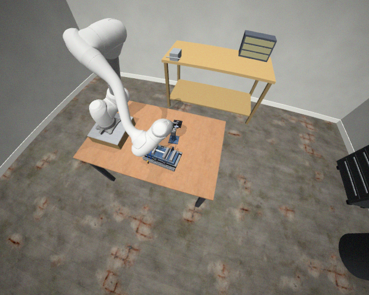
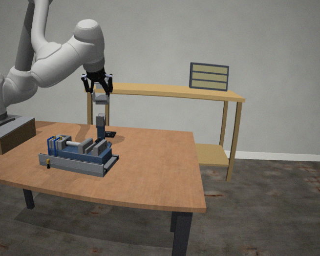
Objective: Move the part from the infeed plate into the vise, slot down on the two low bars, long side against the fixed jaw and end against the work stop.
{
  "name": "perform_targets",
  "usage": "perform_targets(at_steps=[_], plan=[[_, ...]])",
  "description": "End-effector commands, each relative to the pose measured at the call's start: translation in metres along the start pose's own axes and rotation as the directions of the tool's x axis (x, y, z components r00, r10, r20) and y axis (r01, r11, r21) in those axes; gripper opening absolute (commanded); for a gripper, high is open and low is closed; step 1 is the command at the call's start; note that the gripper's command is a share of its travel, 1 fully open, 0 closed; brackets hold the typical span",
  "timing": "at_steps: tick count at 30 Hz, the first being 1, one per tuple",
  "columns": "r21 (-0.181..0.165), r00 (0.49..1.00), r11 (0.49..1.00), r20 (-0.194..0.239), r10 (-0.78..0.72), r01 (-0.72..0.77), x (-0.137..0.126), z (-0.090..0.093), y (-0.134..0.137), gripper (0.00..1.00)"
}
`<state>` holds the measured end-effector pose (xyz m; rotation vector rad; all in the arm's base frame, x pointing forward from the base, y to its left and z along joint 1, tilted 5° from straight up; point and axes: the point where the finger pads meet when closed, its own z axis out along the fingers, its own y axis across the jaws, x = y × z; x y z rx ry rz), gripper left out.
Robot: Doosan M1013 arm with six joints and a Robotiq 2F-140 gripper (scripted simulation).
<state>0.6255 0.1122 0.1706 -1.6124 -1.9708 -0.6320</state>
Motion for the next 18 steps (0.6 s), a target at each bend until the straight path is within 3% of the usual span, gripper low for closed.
perform_targets(at_steps=[1, 18], plan=[[0.003, 1.000, 1.000, -0.006, -0.001, 0.001, -0.0012, 0.0018, -0.0029, 0.00], [0.003, 1.000, 1.000, -0.006, -0.001, 0.001, -0.0073, 0.0079, -0.0029, 0.00]])
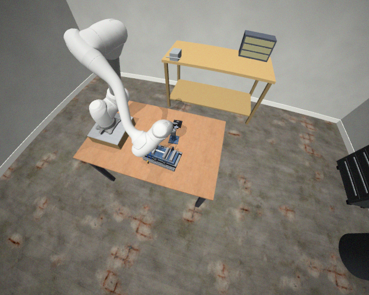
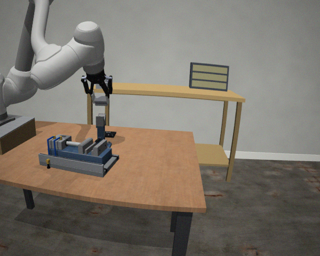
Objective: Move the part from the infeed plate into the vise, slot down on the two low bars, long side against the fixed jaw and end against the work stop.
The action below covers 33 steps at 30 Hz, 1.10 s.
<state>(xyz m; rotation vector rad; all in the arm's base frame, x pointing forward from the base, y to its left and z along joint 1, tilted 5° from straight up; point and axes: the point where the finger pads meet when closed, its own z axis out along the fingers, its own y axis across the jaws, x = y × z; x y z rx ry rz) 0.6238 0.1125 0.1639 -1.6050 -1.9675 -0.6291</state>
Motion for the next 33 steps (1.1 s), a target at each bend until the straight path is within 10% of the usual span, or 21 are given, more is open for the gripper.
perform_targets(at_steps=[1, 33], plan=[[-0.003, 1.000, 1.000, -0.001, -0.001, 0.001, -0.004, 0.003, -0.001, 0.00], [-0.003, 1.000, 1.000, -0.001, -0.001, 0.001, -0.025, 0.024, -0.001, 0.00]])
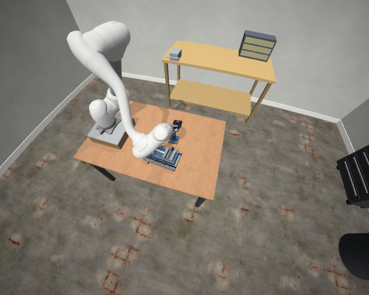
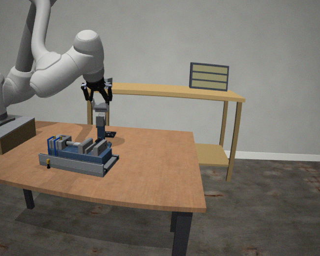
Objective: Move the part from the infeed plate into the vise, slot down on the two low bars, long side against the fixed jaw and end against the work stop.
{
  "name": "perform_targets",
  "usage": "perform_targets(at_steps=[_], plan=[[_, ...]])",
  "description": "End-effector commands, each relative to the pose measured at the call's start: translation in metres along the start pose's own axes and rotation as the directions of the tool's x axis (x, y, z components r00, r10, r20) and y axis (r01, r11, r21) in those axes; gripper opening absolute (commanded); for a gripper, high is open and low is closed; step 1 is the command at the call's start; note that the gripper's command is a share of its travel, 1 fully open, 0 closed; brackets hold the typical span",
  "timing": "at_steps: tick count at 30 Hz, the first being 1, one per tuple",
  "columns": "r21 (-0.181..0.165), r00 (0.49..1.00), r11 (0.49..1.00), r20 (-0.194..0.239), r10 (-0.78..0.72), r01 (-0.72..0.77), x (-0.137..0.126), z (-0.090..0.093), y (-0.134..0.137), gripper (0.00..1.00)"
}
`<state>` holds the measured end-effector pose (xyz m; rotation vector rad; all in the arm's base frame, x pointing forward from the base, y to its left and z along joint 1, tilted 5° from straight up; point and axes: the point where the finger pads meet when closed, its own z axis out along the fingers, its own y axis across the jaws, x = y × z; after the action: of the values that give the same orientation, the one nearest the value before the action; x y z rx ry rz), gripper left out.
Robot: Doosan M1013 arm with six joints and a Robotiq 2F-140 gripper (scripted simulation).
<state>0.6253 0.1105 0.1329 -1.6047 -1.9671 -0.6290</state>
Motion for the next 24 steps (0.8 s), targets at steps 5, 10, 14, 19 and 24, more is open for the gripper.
perform_targets(at_steps=[5, 10, 14, 19, 24], plan=[[-0.003, 1.000, 1.000, 0.000, -0.001, 0.001, -0.008, 0.006, -0.001, 0.00], [-0.003, 1.000, 1.000, 0.000, -0.001, 0.001, -0.011, 0.010, -0.001, 0.00], [-0.003, 1.000, 1.000, 0.000, -0.001, 0.001, -0.014, 0.013, -0.001, 0.00], [-0.003, 1.000, 1.000, 0.000, -0.001, 0.001, -0.016, 0.015, -0.001, 0.00], [-0.003, 1.000, 1.000, 0.000, -0.001, 0.001, -0.019, 0.018, -0.001, 0.00]])
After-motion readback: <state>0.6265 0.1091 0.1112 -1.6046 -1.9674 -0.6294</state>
